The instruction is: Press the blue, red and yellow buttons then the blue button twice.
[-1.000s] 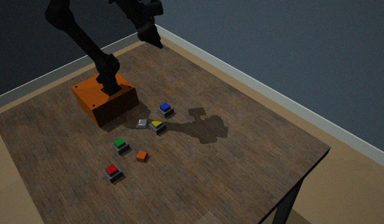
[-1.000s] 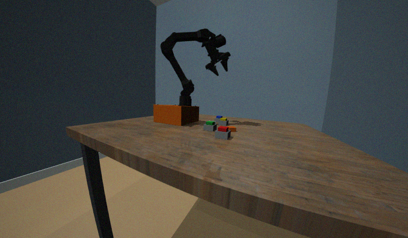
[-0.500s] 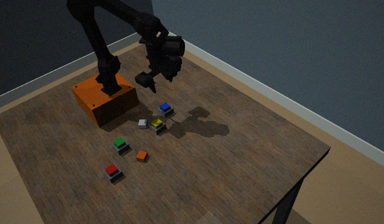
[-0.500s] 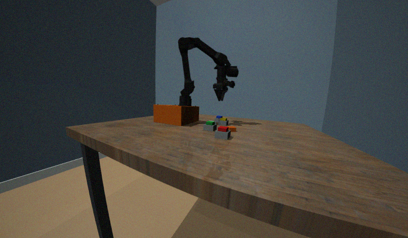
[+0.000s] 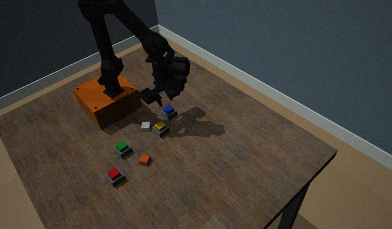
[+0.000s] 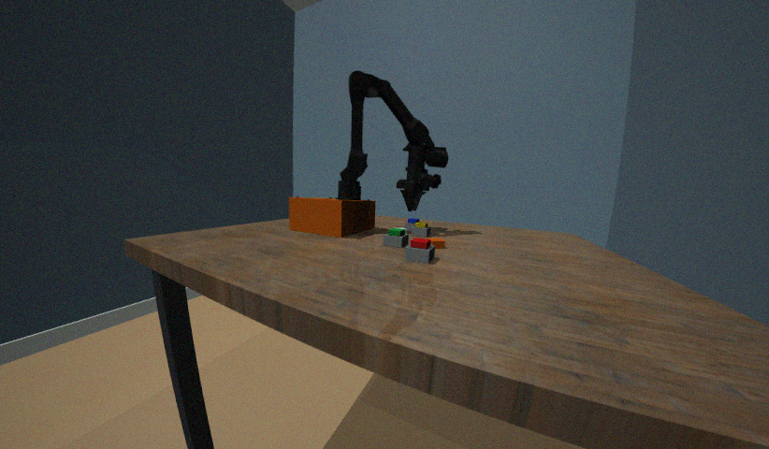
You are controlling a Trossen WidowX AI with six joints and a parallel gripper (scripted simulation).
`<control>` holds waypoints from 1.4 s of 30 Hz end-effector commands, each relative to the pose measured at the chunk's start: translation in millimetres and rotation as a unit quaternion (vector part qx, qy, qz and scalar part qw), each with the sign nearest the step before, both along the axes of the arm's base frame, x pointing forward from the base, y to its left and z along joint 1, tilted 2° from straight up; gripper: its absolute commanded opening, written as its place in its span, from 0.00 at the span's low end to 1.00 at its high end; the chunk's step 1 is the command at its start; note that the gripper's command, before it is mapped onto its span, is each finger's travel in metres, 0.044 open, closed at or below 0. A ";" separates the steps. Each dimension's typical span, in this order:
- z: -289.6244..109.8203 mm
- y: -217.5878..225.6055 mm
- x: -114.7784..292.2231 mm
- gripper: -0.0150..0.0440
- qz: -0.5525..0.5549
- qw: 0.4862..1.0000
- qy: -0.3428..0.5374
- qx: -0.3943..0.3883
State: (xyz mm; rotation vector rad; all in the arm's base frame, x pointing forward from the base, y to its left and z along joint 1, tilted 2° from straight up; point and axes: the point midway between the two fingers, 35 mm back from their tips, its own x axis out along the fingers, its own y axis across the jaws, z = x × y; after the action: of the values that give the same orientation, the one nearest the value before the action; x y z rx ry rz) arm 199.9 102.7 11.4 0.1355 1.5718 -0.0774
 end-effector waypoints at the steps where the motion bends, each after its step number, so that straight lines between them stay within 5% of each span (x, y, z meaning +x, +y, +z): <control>1: -3.3 1.9 3.9 0.44 -0.002 1.000 -0.010 0.003; 5: -3.3 1.9 3.9 0.29 -0.002 1.000 -0.010 0.003; 42: -37.2 3.3 4.3 0.29 -0.002 1.000 -0.010 0.003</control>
State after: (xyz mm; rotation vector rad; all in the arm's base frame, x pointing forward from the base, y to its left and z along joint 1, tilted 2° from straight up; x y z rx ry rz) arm 204.9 106.7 -24.4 0.1442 1.5499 -0.0667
